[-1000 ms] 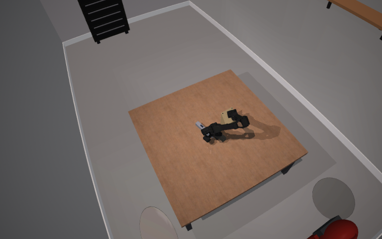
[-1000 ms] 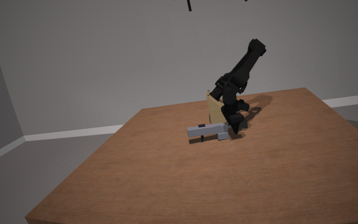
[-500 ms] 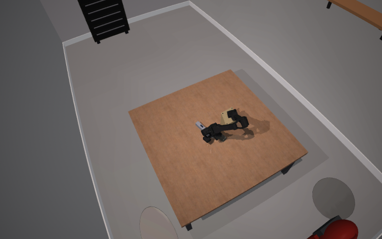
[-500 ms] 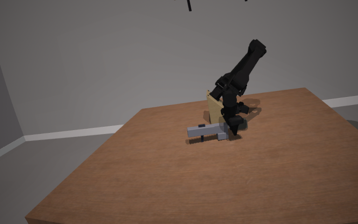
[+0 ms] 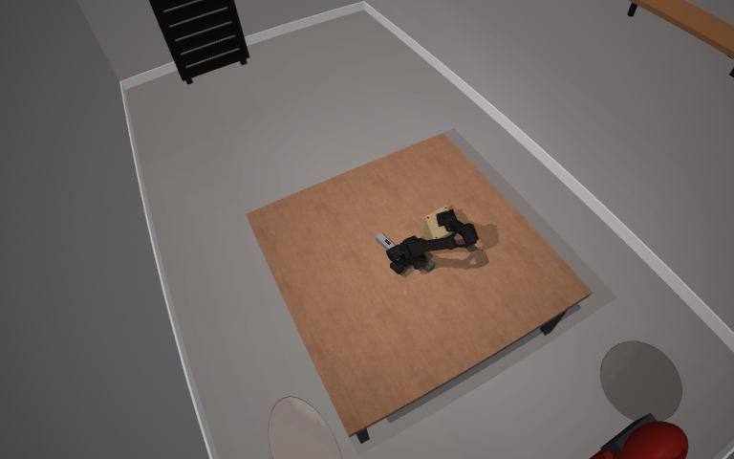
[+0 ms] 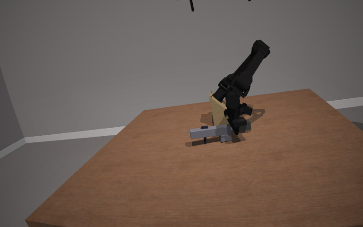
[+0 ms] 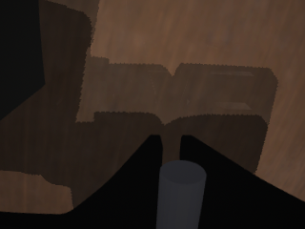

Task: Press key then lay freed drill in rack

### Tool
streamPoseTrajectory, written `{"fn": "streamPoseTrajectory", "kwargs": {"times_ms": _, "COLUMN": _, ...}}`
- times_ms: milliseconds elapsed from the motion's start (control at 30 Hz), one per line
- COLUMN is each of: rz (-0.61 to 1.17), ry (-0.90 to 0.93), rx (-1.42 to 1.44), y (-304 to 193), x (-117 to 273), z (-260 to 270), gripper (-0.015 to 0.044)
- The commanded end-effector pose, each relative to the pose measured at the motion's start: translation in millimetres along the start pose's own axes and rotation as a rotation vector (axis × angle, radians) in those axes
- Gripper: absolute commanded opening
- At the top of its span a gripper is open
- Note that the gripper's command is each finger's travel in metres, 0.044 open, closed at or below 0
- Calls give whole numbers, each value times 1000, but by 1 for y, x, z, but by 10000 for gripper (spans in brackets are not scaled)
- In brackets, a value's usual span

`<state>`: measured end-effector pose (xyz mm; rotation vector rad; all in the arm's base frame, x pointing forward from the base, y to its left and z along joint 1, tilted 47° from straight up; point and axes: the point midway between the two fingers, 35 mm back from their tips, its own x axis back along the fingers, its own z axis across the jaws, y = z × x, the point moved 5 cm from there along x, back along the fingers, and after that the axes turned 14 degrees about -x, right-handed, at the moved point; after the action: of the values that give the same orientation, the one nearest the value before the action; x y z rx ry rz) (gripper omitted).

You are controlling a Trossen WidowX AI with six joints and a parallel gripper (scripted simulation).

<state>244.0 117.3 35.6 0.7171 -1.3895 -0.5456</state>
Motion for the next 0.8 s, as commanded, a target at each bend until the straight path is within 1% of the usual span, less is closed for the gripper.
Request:
{"fn": "streamPoseTrajectory", "kwargs": {"times_ms": 0, "rz": -1, "ry": -4, "rx": 6, "y": 0, "x": 0, "z": -1, "gripper": 0}}
{"fn": "streamPoseTrajectory", "kwargs": {"times_ms": 767, "rz": -5, "ry": -1, "rx": -3, "y": 29, "x": -1, "z": 7, "gripper": 0}}
